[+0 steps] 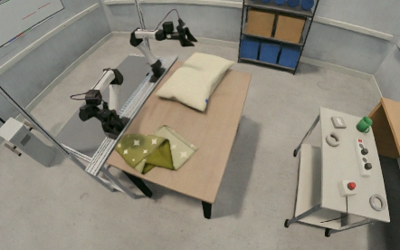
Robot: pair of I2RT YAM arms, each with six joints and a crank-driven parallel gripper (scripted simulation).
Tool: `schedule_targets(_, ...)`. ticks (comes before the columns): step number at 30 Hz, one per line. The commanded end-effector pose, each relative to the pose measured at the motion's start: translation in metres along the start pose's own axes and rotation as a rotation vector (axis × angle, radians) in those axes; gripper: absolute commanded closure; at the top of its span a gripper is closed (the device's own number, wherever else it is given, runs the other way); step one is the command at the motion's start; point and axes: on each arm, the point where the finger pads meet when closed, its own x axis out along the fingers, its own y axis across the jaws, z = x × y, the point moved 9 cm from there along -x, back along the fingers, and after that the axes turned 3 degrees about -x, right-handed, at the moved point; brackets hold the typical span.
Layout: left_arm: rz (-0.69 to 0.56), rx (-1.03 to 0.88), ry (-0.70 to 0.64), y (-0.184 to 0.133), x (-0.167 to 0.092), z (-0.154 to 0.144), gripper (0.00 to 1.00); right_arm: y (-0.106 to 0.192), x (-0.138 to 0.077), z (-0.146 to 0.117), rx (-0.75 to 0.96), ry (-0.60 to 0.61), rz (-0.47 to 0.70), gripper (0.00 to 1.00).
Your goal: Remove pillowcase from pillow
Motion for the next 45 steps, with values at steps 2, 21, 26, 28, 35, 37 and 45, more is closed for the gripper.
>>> schedule_targets(2,-0.003,-0.010,-0.032,0.000,-0.004,0.013,0.37,-0.004,-0.006,0.013,-0.020,-0.011,-0.008,0.37)
schedule_targets(21,-0.003,-0.011,-0.034,0.000,-0.005,0.014,0.37,-0.007,-0.011,0.034,-0.047,-0.002,-0.005,0.37)
schedule_targets(26,-0.001,-0.012,-0.028,0.001,-0.004,0.013,0.37,-0.007,-0.001,0.053,-0.136,0.010,-0.017,0.37)
schedule_targets(28,-0.001,-0.012,-0.028,0.001,-0.004,0.013,0.37,-0.007,-0.001,0.053,-0.136,0.010,-0.017,0.37)
schedule_targets(35,0.004,-0.012,-0.032,0.002,-0.001,0.012,0.37,0.002,0.013,0.075,-0.222,-0.011,0.022,0.37)
schedule_targets(37,0.001,-0.012,-0.033,0.001,-0.003,0.012,0.37,-0.001,0.025,0.081,-0.218,-0.004,0.021,0.37)
schedule_targets(45,0.003,-0.010,-0.028,0.001,-0.005,0.011,0.37,0.011,0.036,0.096,-0.261,-0.028,0.057,0.37)
